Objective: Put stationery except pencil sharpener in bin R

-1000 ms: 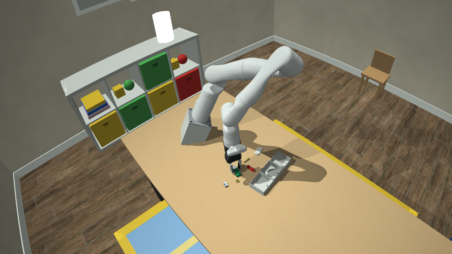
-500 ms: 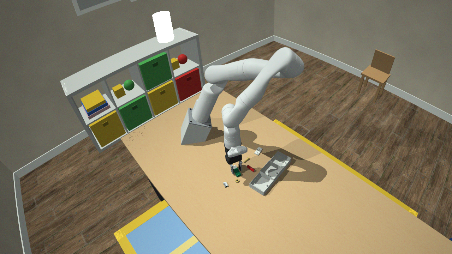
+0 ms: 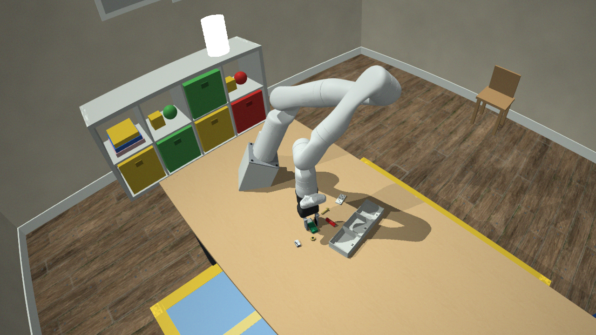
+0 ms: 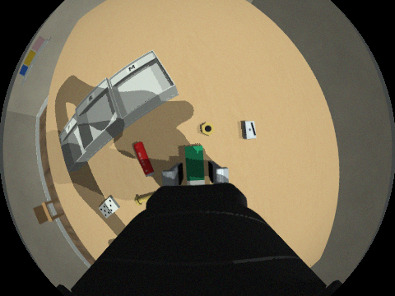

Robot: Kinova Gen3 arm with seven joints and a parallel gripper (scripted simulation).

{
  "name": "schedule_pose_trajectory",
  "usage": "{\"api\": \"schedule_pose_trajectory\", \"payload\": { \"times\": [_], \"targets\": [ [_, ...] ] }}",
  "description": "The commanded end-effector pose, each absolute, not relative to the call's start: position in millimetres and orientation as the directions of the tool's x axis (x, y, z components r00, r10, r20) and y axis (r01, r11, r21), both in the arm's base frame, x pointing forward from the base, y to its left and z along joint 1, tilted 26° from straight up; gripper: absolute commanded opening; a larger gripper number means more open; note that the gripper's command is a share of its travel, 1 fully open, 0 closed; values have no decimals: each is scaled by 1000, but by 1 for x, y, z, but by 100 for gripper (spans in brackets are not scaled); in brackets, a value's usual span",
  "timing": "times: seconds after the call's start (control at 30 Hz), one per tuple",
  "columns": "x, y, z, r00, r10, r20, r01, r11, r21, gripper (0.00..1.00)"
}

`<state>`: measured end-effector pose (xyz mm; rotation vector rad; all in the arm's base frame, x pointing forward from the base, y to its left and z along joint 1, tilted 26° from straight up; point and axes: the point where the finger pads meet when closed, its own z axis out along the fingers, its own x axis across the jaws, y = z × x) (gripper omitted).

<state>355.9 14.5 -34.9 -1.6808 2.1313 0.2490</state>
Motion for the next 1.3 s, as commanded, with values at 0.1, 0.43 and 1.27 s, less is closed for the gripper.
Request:
{"api": "schedule_pose_trajectory", "payload": {
  "times": [0.1,0.43,1.27],
  "targets": [
    [356,15,-35,-182,-887,-424,-961,252,-114,45],
    [356,15,-35,-182,-887,-424,-961,252,-114,45],
    [349,6,-21,-192,-888,-419,-960,259,-107,45]
  ]
}}
